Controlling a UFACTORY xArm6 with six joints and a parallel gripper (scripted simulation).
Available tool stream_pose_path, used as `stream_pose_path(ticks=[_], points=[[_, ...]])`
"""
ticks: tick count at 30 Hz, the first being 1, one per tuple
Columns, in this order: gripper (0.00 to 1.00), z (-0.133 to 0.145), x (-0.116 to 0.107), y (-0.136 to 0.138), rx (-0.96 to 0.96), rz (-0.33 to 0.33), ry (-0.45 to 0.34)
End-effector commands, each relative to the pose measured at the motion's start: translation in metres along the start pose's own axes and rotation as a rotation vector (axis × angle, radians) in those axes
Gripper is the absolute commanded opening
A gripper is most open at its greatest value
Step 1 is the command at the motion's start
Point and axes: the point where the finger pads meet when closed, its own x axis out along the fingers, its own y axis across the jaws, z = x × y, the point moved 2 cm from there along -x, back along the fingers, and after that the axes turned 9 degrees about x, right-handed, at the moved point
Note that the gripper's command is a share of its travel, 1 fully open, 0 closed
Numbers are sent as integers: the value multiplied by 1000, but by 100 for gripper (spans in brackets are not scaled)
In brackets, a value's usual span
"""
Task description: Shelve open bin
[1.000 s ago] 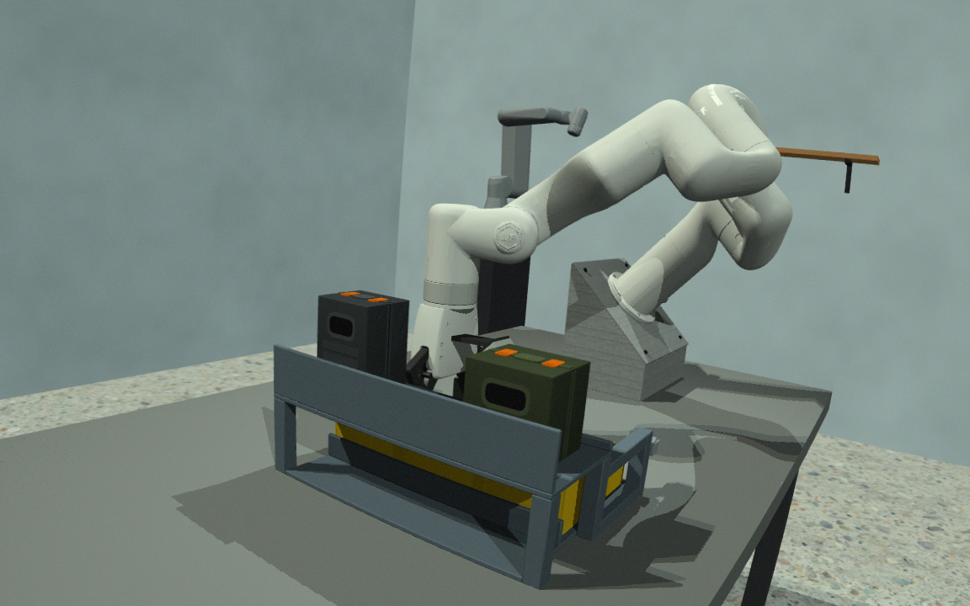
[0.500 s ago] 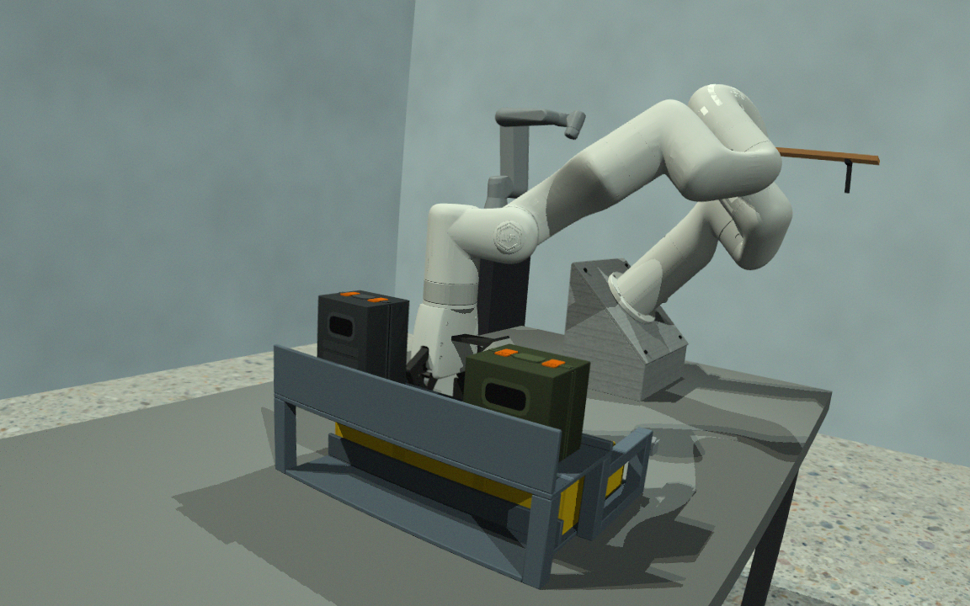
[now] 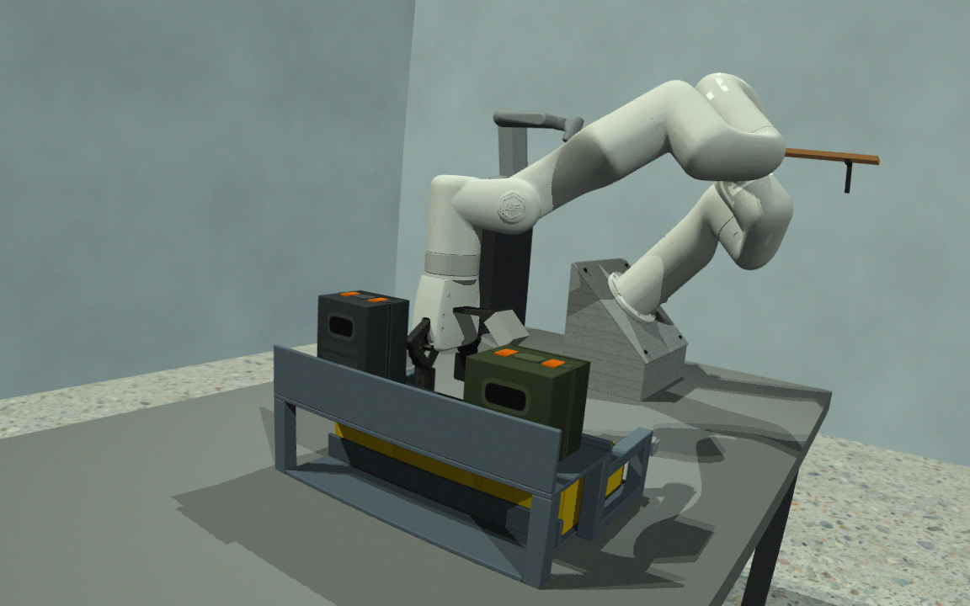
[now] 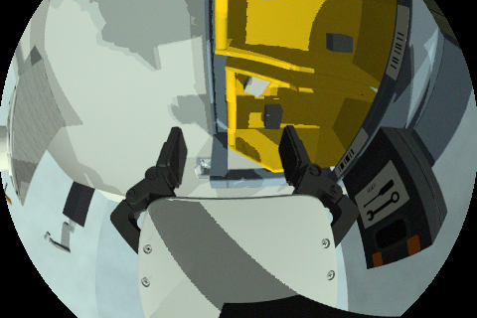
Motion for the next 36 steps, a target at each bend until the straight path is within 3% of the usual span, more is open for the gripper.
stream_pose_path(ticks=[1, 4, 9, 36], points=[[100, 0, -3, 1, -1, 2, 0], [100, 0, -3, 1, -1, 2, 0], [100, 0, -57, 1, -1, 2, -1], [100, 0, -57, 1, -1, 2, -1]])
